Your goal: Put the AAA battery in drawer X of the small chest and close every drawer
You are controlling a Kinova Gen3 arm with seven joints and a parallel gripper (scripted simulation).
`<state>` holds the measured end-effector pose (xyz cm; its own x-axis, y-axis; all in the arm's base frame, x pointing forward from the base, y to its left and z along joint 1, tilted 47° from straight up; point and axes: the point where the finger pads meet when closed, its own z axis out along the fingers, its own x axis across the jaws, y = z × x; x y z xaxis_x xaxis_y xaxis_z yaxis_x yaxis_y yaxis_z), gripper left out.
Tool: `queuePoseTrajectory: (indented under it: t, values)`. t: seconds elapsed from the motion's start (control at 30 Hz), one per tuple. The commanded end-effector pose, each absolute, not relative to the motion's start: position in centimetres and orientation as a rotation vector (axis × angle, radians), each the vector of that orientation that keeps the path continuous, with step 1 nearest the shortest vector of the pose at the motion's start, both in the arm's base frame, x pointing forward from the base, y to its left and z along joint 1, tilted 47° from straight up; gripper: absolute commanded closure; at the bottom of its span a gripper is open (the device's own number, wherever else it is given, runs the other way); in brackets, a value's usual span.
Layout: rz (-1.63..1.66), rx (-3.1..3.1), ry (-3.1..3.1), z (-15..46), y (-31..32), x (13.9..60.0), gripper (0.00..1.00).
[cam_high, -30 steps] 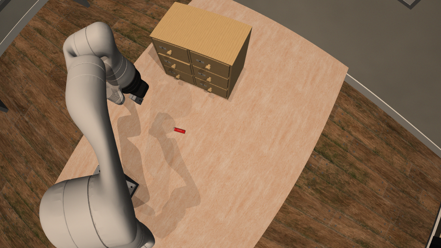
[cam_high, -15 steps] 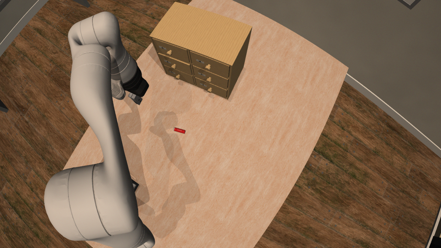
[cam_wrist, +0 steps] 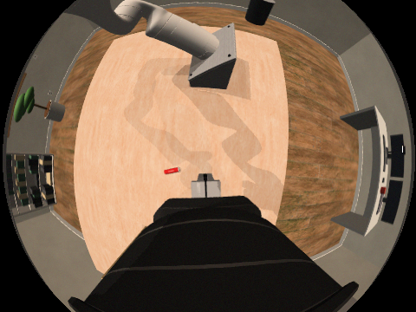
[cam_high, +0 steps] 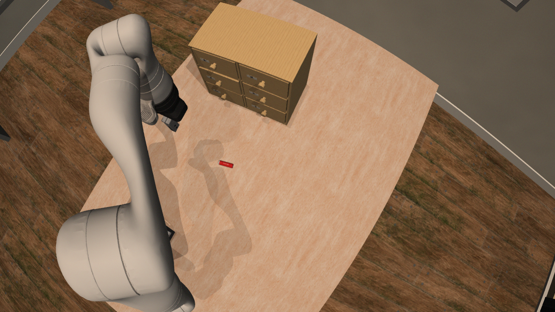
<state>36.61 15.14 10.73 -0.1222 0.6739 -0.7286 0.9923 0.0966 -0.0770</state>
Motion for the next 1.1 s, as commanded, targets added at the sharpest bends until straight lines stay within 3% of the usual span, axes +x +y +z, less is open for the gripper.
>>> queuePoseTrajectory:
  t: [0.0,0.3,0.33,1.07]
  values:
    - [-0.789,1.628,1.857,10.76,15.22,36.63,1.0]
    - [-0.789,1.628,1.857,10.76,15.22,36.63,1.0]
    - [-0.789,1.628,1.857,10.76,15.22,36.63,0.0]
    - [-0.789,1.628,1.857,10.76,15.22,36.63,0.0]
